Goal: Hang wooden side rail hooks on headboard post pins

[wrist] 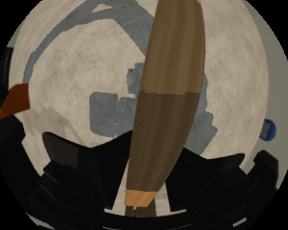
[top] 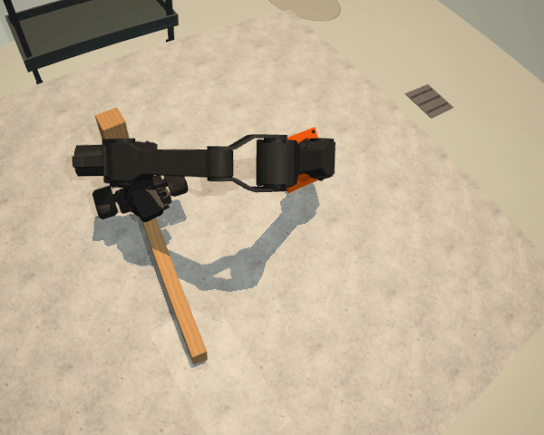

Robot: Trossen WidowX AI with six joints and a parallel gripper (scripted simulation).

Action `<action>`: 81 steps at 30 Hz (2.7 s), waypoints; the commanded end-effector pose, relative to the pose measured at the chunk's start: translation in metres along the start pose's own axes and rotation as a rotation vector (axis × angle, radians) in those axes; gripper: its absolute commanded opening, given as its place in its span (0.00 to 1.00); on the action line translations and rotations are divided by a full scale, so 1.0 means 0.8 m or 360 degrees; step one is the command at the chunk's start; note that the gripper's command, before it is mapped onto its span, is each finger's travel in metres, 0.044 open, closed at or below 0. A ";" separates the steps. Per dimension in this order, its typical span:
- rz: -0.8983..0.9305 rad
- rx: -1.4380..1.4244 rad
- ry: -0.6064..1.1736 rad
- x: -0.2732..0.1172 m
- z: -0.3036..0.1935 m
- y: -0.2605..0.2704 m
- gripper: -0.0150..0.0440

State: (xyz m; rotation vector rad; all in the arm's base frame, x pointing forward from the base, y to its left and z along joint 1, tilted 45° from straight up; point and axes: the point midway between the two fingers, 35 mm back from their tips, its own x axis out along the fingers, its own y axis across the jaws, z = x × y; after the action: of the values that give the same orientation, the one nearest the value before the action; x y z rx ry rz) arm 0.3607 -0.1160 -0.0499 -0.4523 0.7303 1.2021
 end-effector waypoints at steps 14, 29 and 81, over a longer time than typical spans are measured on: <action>0.0000 -0.0042 -0.0006 0.000 0.000 0.000 0.25; 0.0000 -0.0222 -0.0006 -0.001 0.001 0.001 0.25; 0.0000 -0.0311 -0.0006 -0.003 -0.002 0.011 0.25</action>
State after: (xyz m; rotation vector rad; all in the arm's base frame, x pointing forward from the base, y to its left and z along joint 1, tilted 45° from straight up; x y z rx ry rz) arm 0.3518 -0.1145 -0.0495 -0.6034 0.6154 1.2781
